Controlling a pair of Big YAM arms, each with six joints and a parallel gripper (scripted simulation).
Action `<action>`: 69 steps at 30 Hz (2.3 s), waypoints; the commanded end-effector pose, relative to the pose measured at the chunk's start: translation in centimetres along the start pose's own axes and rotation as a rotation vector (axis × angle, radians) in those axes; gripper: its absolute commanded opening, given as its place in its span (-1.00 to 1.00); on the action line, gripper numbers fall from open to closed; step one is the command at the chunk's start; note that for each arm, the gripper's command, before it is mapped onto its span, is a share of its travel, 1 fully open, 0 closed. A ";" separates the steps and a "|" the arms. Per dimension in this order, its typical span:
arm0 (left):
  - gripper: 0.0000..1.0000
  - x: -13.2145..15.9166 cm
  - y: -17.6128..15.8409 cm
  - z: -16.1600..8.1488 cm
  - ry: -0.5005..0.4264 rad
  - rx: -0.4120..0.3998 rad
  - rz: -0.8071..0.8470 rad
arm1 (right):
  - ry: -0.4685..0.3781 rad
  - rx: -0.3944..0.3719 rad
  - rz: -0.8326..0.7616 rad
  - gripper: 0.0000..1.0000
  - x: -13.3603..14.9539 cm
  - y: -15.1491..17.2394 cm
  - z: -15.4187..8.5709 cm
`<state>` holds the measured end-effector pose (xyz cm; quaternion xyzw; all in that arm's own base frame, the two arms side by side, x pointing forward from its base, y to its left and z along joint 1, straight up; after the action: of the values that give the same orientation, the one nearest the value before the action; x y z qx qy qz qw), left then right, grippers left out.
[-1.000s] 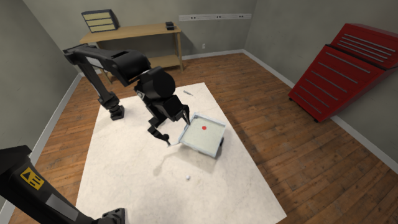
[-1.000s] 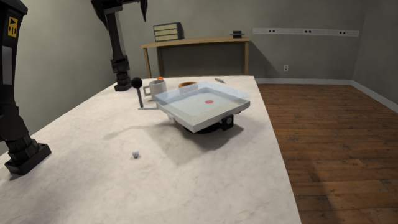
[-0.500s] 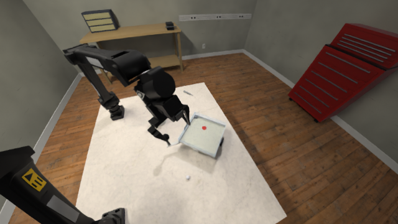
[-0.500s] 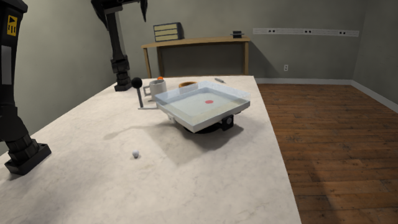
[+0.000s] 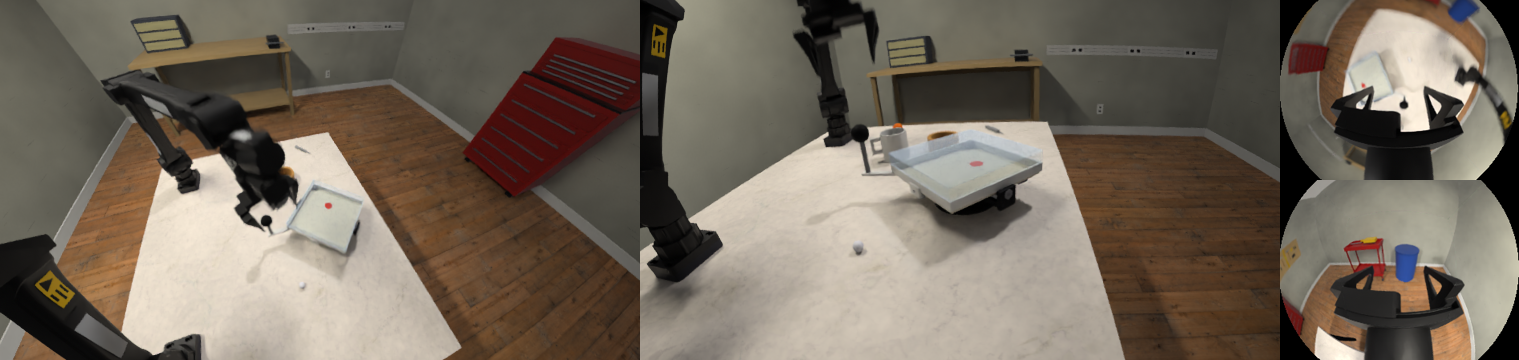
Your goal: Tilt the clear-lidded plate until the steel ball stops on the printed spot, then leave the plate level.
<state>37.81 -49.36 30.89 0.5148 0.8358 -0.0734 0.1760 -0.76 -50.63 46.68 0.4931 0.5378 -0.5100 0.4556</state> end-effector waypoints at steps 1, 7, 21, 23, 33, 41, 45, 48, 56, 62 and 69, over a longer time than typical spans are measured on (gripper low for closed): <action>1.00 4.5 0.8 3.1 0.173 0.025 0.166 | -0.063 0.020 0.013 1.00 -3.3 -1.0 0.6; 1.00 10.0 0.2 3.1 0.330 0.106 0.342 | -0.063 0.020 0.013 1.00 -3.3 -1.0 0.6; 1.00 10.1 -0.3 3.6 0.347 0.125 0.371 | -0.063 0.020 0.013 1.00 -3.3 -1.0 0.6; 0.15 10.1 -0.3 3.6 0.347 0.125 0.371 | -0.063 0.020 0.013 1.00 -3.3 -1.0 0.6; 0.15 10.1 -0.3 3.6 0.347 0.125 0.371 | -0.063 0.020 0.013 1.00 -3.3 -1.0 0.6; 0.15 10.1 -0.3 3.6 0.347 0.125 0.371 | -0.063 0.020 0.013 1.00 -3.3 -1.0 0.6; 0.15 10.1 -0.3 3.6 0.347 0.125 0.371 | -0.063 0.020 0.013 1.00 -3.3 -1.0 0.6; 0.15 10.1 -0.3 3.6 0.347 0.125 0.371 | -0.063 0.020 0.013 1.00 -3.3 -1.0 0.6; 0.15 10.1 -0.3 3.6 0.347 0.125 0.371 | -0.063 0.020 0.013 1.00 -3.3 -1.0 0.6; 0.15 10.5 -0.4 3.9 0.357 0.129 0.370 | -0.063 0.020 0.013 1.00 -3.3 -1.0 0.6; 0.15 10.6 -0.3 4.2 0.347 0.124 0.369 | -0.063 0.020 0.013 1.00 -3.3 -1.0 0.6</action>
<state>34.04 -42.12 22.42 0.6693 0.7430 0.0005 0.0002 -0.76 -50.63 46.68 0.4931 0.5378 -0.5100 0.4556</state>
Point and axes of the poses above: on each arm, the point where the finger pads meet when closed, its own z axis out along the fingers, its own y axis across the jaws, x = y × z, the point moved 3 cm from there along -z, back along the fingers, and after that the axes turned 5 degrees about -z, right-handed, at the moved point
